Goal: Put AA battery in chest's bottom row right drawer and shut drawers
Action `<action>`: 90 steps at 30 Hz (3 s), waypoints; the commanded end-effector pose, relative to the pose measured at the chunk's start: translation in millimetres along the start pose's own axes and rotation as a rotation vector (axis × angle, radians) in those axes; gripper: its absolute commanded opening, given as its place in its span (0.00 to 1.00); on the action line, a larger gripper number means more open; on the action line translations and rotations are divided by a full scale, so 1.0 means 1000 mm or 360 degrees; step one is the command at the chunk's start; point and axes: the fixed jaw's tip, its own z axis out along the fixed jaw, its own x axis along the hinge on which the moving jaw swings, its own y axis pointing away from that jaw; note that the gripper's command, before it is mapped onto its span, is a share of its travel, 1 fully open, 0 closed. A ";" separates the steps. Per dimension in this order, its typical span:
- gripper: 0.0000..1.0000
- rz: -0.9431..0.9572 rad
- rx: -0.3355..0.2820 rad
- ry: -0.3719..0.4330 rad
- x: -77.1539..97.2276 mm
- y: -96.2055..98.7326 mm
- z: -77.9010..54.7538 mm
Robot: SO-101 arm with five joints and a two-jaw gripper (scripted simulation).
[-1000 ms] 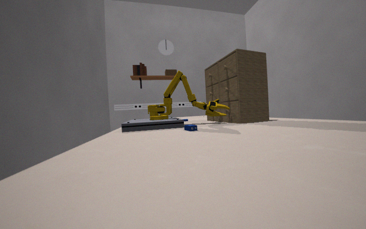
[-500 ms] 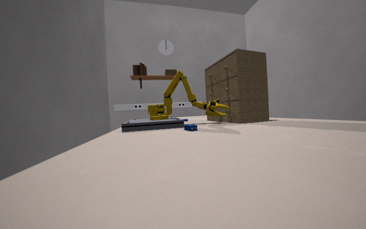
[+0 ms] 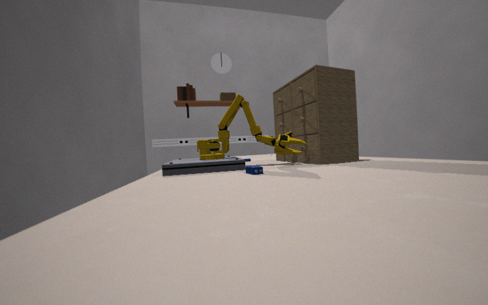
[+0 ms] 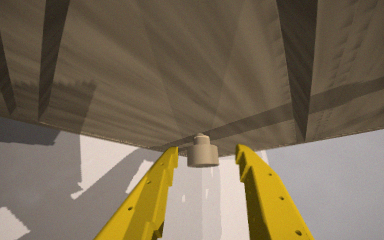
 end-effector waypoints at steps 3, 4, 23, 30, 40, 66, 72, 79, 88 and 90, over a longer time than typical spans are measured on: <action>0.21 -0.0013 -0.0026 0.0003 0.001 0.005 -0.002; 0.21 -0.0013 -0.0026 0.0003 0.001 0.005 -0.002; 0.13 -0.0013 -0.0026 0.0003 0.001 0.005 -0.002; 0.10 -0.0013 -0.0026 0.0003 0.001 0.005 -0.002; 0.03 -0.0013 -0.0026 0.0003 0.001 0.005 -0.002; 0.00 -0.0011 -0.0022 0.0010 0.002 0.004 -0.003; 0.00 -0.0007 -0.0014 0.0025 0.004 0.001 -0.006; 0.00 -0.0004 -0.0006 0.0039 0.005 -0.003 -0.009; 0.00 -0.0003 -0.0004 0.0044 0.006 -0.003 -0.010; 0.00 -0.0003 -0.0004 0.0044 0.006 -0.003 -0.010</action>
